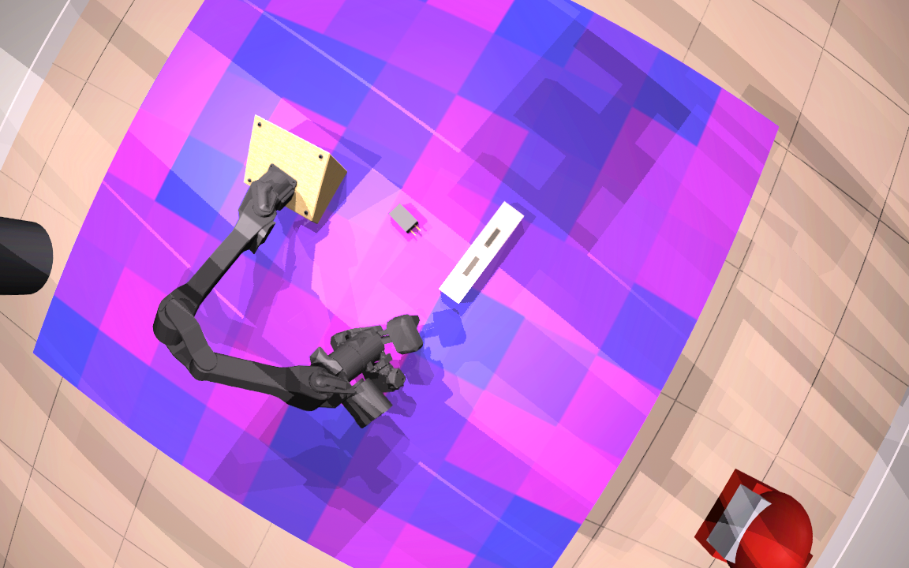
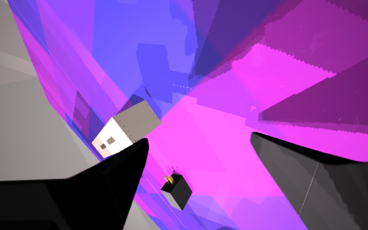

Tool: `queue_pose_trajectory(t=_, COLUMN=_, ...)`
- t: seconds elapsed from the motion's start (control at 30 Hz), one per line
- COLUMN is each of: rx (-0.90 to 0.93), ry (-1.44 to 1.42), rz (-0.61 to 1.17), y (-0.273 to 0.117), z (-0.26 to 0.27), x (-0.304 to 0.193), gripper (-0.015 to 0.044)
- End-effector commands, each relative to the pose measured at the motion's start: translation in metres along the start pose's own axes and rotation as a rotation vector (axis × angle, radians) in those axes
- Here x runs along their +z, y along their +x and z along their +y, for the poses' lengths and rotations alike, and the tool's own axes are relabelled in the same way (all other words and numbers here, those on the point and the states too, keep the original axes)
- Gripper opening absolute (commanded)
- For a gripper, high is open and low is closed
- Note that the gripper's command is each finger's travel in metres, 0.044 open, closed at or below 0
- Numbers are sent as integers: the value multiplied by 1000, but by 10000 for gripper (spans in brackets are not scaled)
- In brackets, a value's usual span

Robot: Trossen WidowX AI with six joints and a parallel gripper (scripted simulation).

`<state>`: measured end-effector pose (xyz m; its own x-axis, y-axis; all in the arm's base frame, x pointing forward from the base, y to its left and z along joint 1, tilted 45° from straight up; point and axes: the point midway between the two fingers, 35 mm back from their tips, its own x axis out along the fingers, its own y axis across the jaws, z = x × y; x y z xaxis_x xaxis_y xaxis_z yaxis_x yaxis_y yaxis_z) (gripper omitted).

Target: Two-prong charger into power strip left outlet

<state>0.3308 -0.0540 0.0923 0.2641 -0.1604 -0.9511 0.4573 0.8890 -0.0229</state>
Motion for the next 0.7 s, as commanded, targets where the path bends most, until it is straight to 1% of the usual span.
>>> queue_pose_trajectory(t=0.0, rx=-37, ry=-11, rz=38, y=8, z=11, x=-13, gripper=440)
queue_pose_trajectory(t=0.67, rx=-193, ry=-123, rz=168, y=39, z=52, x=-77, gripper=440)
